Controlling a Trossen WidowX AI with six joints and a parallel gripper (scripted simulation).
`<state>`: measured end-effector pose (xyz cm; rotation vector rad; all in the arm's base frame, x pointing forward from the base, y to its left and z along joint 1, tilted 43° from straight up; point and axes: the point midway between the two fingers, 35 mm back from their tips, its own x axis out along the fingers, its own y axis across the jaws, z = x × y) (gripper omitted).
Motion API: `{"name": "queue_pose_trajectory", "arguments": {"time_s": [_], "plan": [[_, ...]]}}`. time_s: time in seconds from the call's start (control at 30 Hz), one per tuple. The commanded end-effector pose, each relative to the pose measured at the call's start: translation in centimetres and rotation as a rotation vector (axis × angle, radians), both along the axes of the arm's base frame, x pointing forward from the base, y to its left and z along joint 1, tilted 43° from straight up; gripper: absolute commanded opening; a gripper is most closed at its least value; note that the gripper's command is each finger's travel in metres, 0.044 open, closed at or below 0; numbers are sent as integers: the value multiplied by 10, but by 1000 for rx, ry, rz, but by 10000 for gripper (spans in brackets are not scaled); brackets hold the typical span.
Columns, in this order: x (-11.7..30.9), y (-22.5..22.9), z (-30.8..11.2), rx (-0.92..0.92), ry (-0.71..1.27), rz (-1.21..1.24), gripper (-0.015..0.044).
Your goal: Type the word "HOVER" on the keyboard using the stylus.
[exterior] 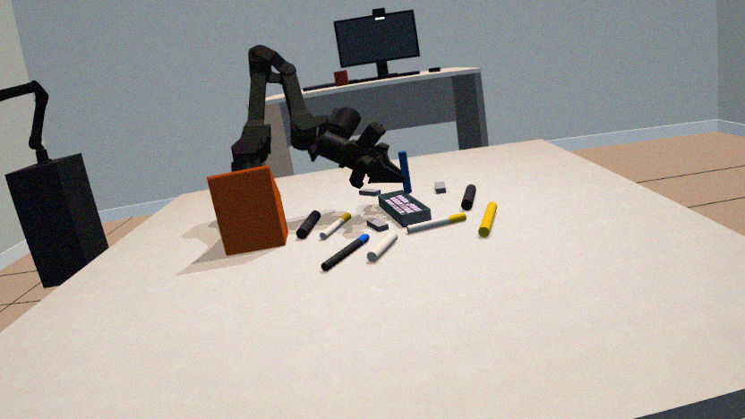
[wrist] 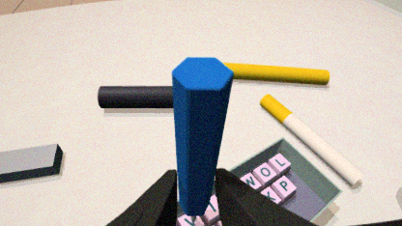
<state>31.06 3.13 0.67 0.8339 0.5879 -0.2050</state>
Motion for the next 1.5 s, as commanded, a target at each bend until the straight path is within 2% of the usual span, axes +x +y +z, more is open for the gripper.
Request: {"name": "queue_pose_trajectory", "arguments": {"time_s": [0.0, 0.57, 0.97, 1.07, 1.17, 1.47], "plan": [[-1, 0, -1, 3, 7, 1, 81], [-2, -25, 27, 1, 6, 1, 81], [-3, -26, 26, 4, 10, -5, 85], [-3, -26, 26, 4, 10, -5, 65], [-7, -28, 25, 3, 10, -5, 0], [-35, -39, 17, 0, 8, 1, 0]]}}
